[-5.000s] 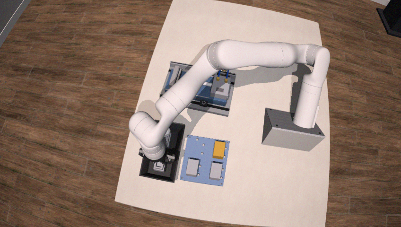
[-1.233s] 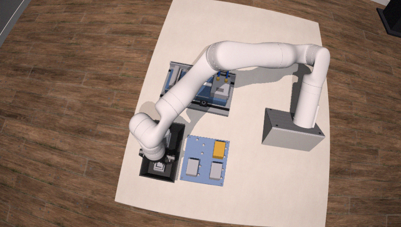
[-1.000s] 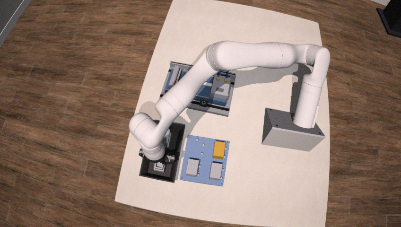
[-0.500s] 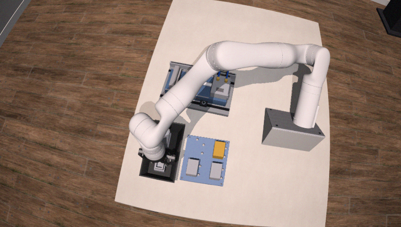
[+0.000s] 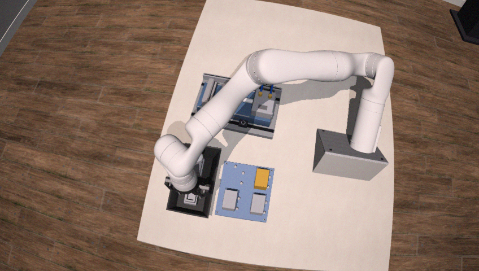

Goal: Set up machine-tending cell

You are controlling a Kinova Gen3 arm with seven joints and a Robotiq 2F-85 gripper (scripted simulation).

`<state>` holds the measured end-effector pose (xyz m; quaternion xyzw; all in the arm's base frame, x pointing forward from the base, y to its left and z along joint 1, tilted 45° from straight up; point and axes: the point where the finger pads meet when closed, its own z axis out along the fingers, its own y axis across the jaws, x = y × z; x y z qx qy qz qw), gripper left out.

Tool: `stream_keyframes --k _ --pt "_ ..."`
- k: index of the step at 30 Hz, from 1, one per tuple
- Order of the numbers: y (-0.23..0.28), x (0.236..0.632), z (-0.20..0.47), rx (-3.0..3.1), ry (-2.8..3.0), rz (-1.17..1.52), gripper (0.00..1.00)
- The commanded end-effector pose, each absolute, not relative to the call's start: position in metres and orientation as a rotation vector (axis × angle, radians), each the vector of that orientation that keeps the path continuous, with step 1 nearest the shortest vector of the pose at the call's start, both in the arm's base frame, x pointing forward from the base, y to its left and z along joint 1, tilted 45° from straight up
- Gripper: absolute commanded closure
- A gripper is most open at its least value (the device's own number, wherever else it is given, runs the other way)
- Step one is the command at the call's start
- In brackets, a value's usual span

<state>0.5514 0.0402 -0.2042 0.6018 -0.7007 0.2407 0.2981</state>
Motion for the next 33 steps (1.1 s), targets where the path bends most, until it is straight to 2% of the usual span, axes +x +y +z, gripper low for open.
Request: stream_keyframes --k 1,19,33 --pt "0.037 0.556 -0.205 1.613 -1.854 0.649 0.33" --pt "0.043 0.557 -0.194 1.604 -1.852 0.652 0.33" --pt "0.089 0.564 -0.149 1.605 -1.852 0.651 0.33"
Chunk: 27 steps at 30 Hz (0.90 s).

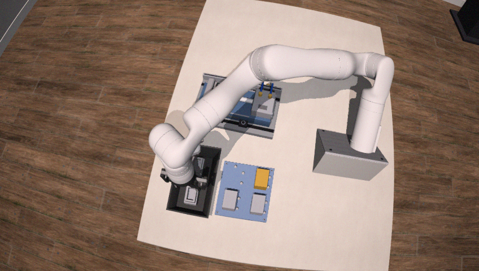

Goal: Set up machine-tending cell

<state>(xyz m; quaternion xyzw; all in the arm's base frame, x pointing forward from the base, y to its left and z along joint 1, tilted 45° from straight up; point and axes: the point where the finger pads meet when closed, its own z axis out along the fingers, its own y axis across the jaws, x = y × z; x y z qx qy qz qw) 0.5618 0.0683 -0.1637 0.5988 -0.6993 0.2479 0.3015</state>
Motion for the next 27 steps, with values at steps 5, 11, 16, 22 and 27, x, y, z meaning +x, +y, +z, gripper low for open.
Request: stream_keyframes --k 5,11,16,22,27 --pt "0.111 0.568 -0.127 1.606 -1.852 0.65 0.33" --pt "0.123 0.568 -0.116 1.605 -1.847 0.648 0.33" --pt "0.134 0.57 -0.106 1.605 -1.847 0.648 0.33" --pt "0.139 0.571 -0.101 1.605 -1.847 0.648 0.33" --pt "0.14 0.571 -0.101 1.607 -1.848 0.648 0.33"
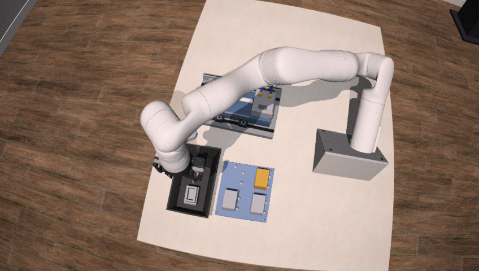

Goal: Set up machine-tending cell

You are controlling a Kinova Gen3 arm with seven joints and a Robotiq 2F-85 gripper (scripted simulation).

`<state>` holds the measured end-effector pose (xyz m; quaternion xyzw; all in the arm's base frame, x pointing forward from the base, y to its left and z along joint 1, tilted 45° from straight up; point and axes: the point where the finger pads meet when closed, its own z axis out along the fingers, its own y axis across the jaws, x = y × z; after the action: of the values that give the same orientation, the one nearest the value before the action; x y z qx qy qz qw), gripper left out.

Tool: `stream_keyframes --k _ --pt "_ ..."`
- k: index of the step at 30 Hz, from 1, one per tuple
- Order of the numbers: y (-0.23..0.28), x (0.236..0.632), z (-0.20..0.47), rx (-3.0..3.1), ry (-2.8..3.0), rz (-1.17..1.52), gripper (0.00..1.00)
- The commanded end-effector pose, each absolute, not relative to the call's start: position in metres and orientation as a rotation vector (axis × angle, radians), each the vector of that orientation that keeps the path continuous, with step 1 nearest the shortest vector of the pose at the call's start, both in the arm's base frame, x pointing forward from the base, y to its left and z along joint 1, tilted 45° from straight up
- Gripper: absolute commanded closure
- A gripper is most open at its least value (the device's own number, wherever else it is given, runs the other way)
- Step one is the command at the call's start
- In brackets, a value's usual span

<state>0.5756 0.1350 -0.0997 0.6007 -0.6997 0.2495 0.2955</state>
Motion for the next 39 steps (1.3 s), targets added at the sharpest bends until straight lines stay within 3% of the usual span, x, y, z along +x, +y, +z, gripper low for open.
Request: stream_keyframes --k 1,2,3,39 --pt "0.1406 0.5722 -0.1012 1.611 -1.85 0.649 0.33" --pt "0.1407 0.5724 -0.1009 1.611 -1.851 0.649 0.33" --pt "0.1408 0.5725 -0.1007 1.611 -1.851 0.649 1.0" --pt "0.1411 0.5718 -0.101 1.613 -1.848 0.649 1.0"
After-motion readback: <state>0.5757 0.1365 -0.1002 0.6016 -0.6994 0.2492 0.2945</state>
